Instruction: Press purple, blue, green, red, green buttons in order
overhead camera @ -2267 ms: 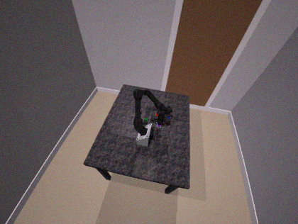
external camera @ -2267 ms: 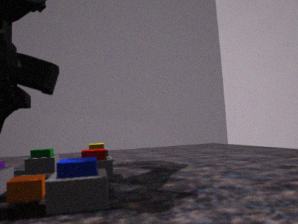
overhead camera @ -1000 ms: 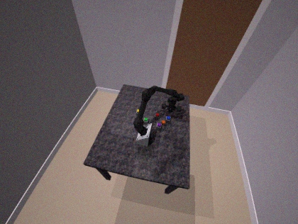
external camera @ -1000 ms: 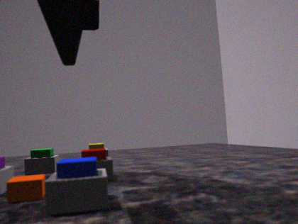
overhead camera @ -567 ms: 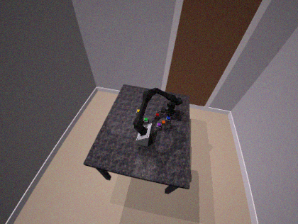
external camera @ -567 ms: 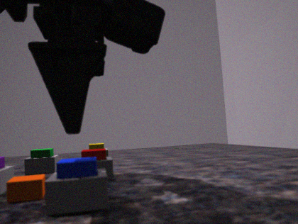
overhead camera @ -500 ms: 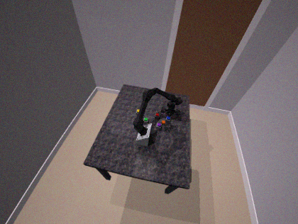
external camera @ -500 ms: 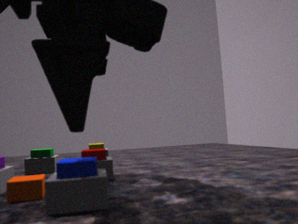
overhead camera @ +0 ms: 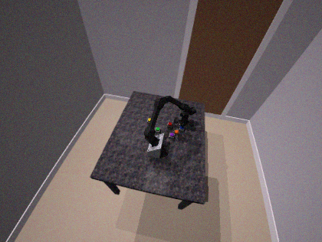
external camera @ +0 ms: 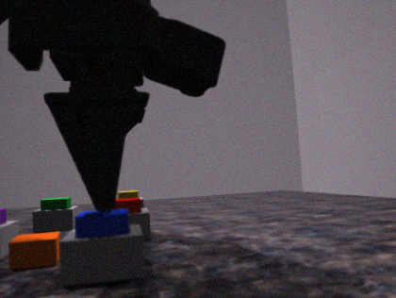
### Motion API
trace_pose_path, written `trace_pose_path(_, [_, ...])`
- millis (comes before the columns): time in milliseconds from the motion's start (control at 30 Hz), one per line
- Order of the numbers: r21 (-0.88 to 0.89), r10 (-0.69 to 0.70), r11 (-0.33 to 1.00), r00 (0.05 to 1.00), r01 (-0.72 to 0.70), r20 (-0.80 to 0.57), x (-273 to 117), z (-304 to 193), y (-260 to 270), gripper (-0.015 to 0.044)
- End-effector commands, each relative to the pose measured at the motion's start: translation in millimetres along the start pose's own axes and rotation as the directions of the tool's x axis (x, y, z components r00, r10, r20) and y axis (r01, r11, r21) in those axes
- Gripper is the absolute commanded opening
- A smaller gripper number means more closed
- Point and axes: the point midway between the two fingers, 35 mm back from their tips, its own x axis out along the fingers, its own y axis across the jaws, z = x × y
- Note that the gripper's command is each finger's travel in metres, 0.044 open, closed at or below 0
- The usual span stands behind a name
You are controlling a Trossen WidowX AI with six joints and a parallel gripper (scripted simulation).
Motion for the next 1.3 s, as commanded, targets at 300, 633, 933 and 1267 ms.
trace_pose_path(300, [0.007, 0.009, 1.0, 1.0, -0.009, -0.003, 9, -2, 2, 0.002])
trace_pose_path(633, [0.007, 0.009, 1.0, 1.0, -0.009, -0.003, 9, -2, 2, 0.002])
trace_pose_path(933, [0.008, 0.007, 1.0, 1.0, -0.007, -0.003, -25, -2, 2, 0.002])
trace_pose_path(1267, [0.008, 0.004, 1.0, 1.0, -0.004, -0.004, -87, -2, 1, 0.002])
